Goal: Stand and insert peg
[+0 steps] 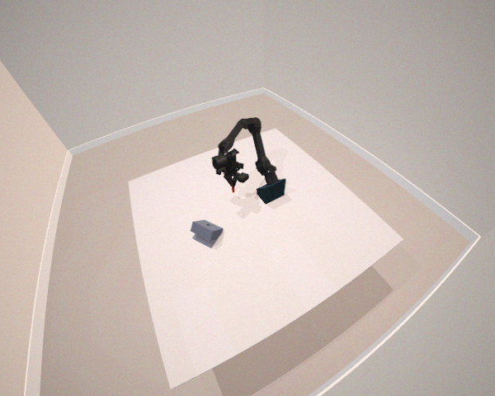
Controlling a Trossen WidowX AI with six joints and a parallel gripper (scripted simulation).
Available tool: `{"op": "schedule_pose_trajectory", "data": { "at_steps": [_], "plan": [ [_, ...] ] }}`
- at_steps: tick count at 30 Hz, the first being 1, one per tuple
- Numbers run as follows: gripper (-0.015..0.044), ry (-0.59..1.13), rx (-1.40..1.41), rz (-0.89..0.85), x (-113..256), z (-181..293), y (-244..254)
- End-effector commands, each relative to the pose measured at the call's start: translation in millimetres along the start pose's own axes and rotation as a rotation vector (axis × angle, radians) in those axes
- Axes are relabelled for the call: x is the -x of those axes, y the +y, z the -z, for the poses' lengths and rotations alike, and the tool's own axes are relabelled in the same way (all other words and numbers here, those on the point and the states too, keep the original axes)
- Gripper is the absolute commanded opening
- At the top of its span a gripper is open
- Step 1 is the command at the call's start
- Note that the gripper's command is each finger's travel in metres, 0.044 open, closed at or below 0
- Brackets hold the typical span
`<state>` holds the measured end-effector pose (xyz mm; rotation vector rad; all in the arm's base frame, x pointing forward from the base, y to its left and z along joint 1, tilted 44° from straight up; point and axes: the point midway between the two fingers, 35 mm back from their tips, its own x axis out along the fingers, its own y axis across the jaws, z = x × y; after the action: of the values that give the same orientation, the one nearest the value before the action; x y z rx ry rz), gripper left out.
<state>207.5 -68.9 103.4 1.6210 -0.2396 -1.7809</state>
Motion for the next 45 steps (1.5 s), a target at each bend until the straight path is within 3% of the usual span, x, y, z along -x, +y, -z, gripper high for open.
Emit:
{"op": "schedule_pose_trajectory", "data": {
  "at_steps": [1,45],
  "plan": [
    [0.0,0.023,0.017,0.009,-3.1,6.3,-2.8],
    [0.0,0.324,0.15,0.01,-13.0,79.3,-8.9]
  ]
}}
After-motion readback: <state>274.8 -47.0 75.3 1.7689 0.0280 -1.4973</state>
